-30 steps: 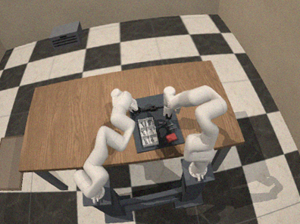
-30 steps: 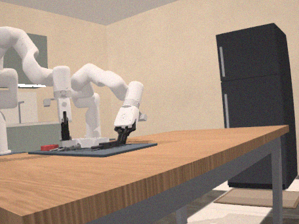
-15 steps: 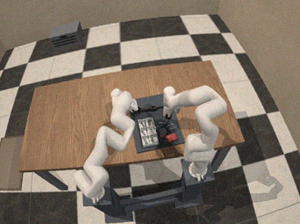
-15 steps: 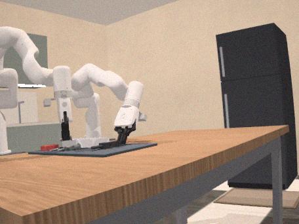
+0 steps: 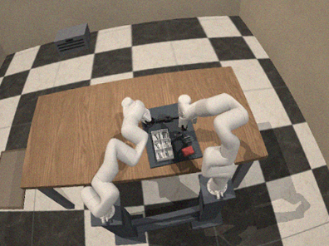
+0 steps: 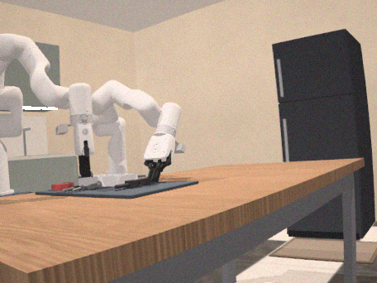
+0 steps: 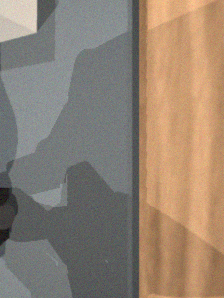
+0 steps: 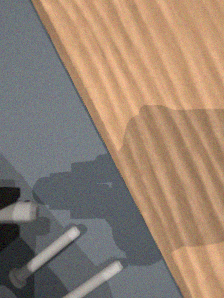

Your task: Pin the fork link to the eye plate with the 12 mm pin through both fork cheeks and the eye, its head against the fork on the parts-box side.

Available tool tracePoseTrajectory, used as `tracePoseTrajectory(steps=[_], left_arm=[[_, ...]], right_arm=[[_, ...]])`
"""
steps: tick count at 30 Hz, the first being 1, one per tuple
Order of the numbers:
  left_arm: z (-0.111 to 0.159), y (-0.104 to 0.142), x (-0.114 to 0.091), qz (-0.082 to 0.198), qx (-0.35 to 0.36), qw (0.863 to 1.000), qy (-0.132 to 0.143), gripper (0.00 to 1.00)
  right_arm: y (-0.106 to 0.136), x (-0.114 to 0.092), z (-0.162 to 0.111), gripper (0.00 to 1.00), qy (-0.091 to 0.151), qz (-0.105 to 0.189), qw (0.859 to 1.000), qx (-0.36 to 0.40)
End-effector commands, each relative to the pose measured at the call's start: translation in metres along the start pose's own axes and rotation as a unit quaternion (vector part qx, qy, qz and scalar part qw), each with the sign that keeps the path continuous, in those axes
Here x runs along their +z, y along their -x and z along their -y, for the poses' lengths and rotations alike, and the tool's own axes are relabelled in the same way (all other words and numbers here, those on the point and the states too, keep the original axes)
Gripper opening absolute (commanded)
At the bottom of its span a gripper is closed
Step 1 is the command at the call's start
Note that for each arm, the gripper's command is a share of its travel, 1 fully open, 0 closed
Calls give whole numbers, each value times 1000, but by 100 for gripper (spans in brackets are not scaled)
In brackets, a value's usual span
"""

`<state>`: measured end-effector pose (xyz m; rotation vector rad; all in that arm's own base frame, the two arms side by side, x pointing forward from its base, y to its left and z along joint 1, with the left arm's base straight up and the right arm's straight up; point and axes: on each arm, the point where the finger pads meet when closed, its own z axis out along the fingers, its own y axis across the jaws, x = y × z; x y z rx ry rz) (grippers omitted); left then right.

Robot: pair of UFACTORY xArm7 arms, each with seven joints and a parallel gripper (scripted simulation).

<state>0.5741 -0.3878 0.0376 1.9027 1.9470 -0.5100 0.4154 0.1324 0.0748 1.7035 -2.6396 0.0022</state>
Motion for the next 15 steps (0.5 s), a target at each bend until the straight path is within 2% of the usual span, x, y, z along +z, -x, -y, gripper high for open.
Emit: tracePoseTrajectory(steps=[1,8,15], left_arm=[[-1,2,-2,1,1,1000,2,0],[-1,2,-2,1,1,1000,2,0],[-1,2,-2,1,1,1000,2,0]], right_arm=[[7,-2,2,0,-1,2,999,-48],[13,-2,4,0,-2,2,995,-101],[25,-2,6,0,-2,2,982,-191]])
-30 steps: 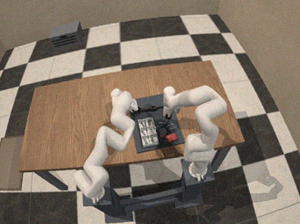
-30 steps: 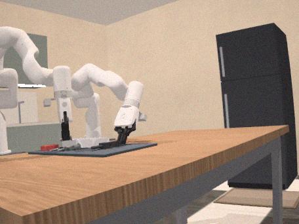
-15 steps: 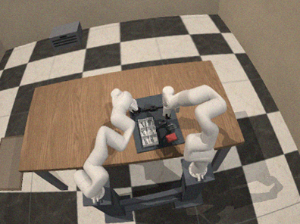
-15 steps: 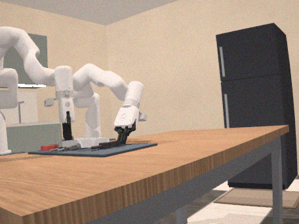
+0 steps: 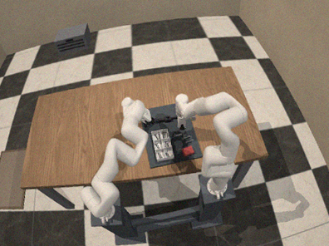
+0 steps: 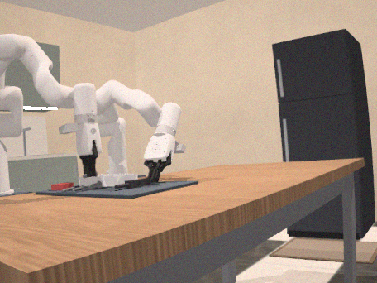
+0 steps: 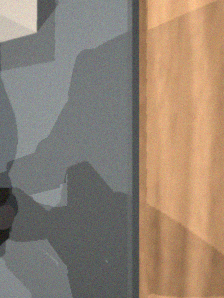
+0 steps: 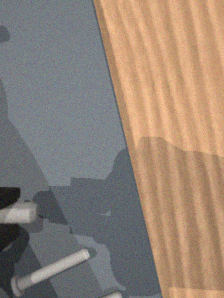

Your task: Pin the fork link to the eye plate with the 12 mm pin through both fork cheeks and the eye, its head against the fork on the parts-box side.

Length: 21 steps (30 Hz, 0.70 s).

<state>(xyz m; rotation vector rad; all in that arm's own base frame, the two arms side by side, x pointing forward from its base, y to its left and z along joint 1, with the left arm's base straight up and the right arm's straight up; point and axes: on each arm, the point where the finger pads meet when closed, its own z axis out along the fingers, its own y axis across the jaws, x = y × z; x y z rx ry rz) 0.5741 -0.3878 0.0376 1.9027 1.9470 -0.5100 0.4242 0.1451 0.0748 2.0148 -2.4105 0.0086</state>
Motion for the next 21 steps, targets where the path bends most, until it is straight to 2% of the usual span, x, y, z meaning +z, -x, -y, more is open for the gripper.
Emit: tracePoseTrajectory(steps=[1,5,7,11,16,21], left_arm=[[-1,2,-2,1,1,1000,2,0],[-1,2,-2,1,1,1000,2,0],[-1,2,-2,1,1,1000,2,0],[-1,2,-2,1,1,1000,2,0],[-1,2,-2,1,1,1000,2,0],[-1,2,-2,1,1,1000,2,0]], right_arm=[[10,-2,6,0,0,3,997,-83],[17,-2,9,0,-1,3,990,-144],[17,-2,9,0,-1,3,990,-144],[24,-2,12,0,-1,3,978,-207],[34,-2,17,0,-1,3,957,-289],[43,-2,21,0,-1,3,929,-371]])
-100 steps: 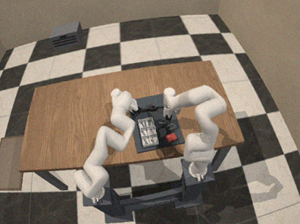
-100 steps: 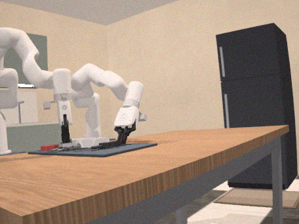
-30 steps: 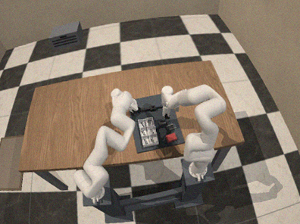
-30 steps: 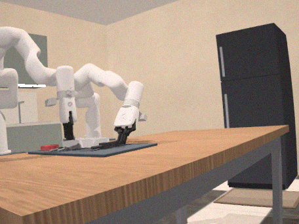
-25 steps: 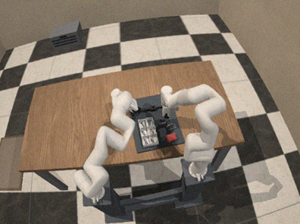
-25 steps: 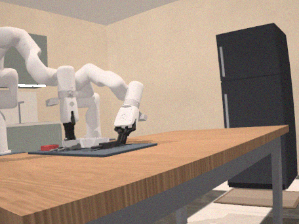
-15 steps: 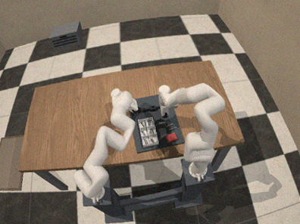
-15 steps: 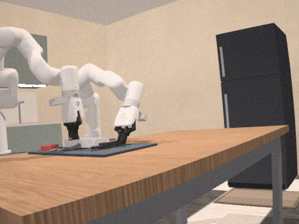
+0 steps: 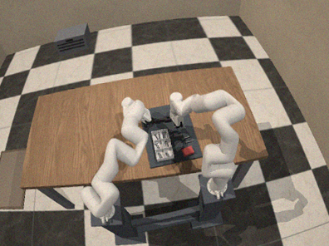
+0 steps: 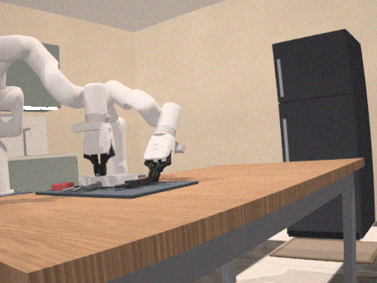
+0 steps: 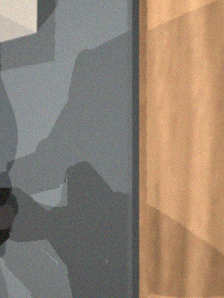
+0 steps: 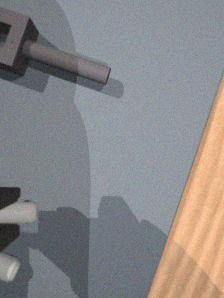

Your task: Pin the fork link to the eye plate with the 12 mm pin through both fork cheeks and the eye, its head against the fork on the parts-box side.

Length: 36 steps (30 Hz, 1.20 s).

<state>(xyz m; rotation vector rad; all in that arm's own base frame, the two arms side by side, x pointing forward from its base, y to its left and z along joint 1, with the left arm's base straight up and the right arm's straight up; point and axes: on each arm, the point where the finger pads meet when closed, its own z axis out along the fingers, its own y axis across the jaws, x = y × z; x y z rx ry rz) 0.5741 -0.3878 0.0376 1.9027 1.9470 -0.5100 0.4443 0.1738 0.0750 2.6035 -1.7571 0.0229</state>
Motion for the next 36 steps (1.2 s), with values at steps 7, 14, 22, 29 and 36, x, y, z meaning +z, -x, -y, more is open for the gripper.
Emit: tracePoseTrajectory(steps=[7,14,22,29,36], left_arm=[[-1,2,-2,1,1,1000,2,0],[-1,2,-2,1,1,1000,2,0],[-1,2,-2,1,1,1000,2,0],[-1,2,-2,1,1,1000,2,0],[-1,2,-2,1,1,1000,2,0]], right_arm=[[12,-2,21,0,0,6,983,-184],[20,-2,33,0,-1,6,955,-296],[26,-2,42,0,-1,6,925,-380],[32,-2,51,0,-2,6,888,-460],[36,-2,57,0,-2,6,859,-512]])
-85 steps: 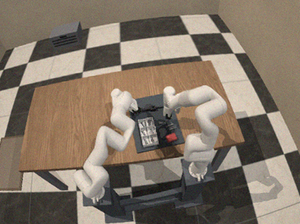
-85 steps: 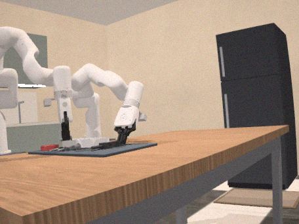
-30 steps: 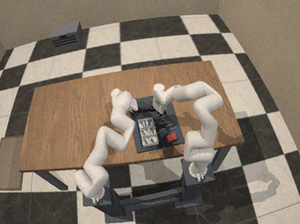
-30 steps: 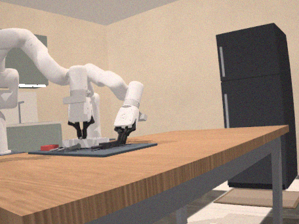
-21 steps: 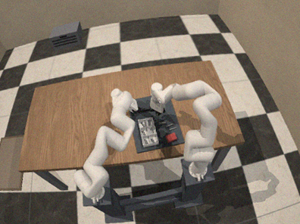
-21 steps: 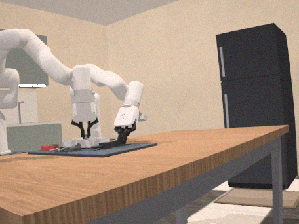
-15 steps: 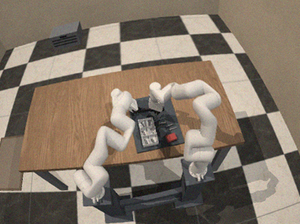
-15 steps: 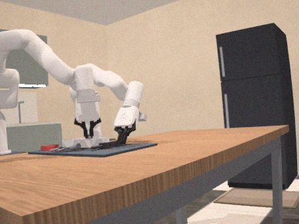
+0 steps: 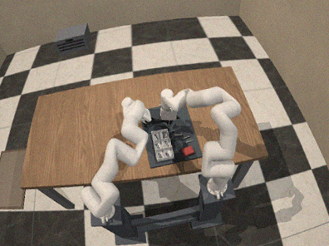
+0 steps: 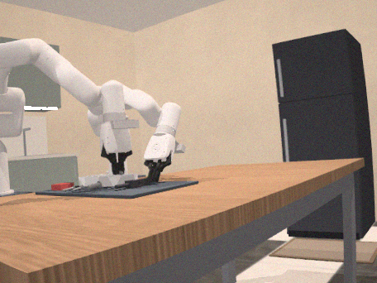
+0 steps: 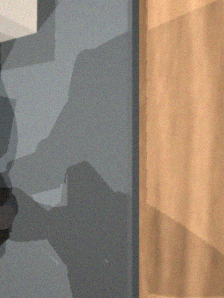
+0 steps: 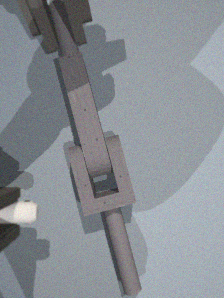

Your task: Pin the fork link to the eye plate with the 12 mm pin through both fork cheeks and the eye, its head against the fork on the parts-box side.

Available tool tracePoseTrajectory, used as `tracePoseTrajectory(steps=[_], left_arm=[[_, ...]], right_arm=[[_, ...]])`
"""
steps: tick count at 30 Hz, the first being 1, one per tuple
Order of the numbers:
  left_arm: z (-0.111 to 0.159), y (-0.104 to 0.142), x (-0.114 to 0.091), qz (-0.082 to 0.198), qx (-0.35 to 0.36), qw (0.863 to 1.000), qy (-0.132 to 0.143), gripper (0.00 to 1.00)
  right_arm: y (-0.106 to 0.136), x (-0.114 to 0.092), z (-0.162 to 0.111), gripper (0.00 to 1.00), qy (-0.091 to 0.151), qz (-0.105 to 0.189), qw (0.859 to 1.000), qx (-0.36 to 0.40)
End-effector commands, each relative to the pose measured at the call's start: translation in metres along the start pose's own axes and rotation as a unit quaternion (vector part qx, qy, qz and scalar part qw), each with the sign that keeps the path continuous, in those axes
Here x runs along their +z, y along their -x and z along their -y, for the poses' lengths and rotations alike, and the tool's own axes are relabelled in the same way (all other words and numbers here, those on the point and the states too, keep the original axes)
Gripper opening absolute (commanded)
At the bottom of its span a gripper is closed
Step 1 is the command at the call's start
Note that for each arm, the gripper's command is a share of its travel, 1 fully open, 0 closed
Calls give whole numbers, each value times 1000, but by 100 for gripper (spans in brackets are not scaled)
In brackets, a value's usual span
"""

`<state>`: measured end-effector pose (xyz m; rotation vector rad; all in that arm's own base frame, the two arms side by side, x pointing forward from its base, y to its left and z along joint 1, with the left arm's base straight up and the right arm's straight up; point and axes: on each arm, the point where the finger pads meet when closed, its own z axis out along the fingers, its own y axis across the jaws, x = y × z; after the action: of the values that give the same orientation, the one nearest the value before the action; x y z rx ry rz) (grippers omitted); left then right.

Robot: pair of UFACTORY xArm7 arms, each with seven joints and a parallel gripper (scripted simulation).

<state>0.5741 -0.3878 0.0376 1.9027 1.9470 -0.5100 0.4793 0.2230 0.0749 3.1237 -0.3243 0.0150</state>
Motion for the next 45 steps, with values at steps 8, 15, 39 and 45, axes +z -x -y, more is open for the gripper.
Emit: tracePoseTrajectory(steps=[8,15,39,45], left_arm=[[-1,2,-2,1,1,1000,2,0],[-1,2,-2,1,1,1000,2,0],[-1,2,-2,1,1,1000,2,0],[-1,2,-2,1,1,1000,2,0]], right_arm=[[-6,-2,12,0,-2,2,995,-97],[-7,-2,15,0,-2,2,992,-125],[-8,-2,16,0,-2,2,991,-137],[-8,-2,16,0,-2,2,991,-137]])
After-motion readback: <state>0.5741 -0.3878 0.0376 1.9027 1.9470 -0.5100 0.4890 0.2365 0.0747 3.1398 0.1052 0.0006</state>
